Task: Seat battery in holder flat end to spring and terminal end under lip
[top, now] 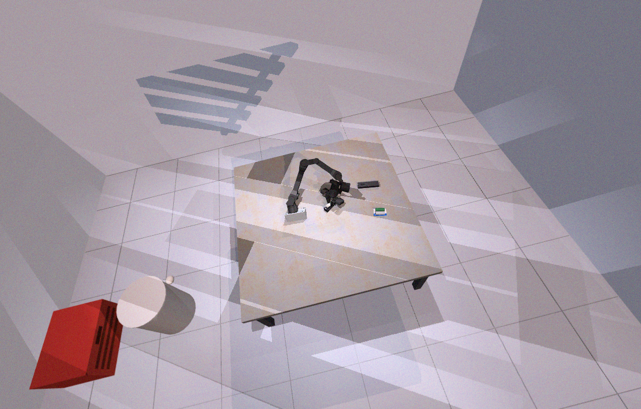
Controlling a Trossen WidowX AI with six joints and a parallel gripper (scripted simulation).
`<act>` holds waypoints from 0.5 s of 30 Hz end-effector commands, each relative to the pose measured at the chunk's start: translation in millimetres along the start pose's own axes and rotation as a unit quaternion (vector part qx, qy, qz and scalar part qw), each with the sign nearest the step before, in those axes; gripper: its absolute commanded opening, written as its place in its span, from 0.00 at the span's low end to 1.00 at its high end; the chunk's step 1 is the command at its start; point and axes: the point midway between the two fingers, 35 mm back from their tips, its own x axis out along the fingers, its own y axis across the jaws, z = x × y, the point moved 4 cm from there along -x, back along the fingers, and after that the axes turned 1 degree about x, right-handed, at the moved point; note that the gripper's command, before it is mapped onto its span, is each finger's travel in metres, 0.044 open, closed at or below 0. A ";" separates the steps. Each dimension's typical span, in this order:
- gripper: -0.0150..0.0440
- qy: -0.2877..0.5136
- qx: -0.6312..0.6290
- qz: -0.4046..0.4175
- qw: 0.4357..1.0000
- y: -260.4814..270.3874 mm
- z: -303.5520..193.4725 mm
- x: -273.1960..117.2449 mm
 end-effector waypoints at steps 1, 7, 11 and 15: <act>0.40 -0.026 -0.005 -0.005 1.000 -1.5 1.8 0.6; 0.40 -0.048 -0.004 -0.003 0.999 -2.4 -1.0 2.8; 0.40 -0.063 -0.003 -0.002 0.998 -2.8 -3.0 4.2; 0.40 -0.078 -0.003 -0.001 0.997 -3.1 -4.9 5.3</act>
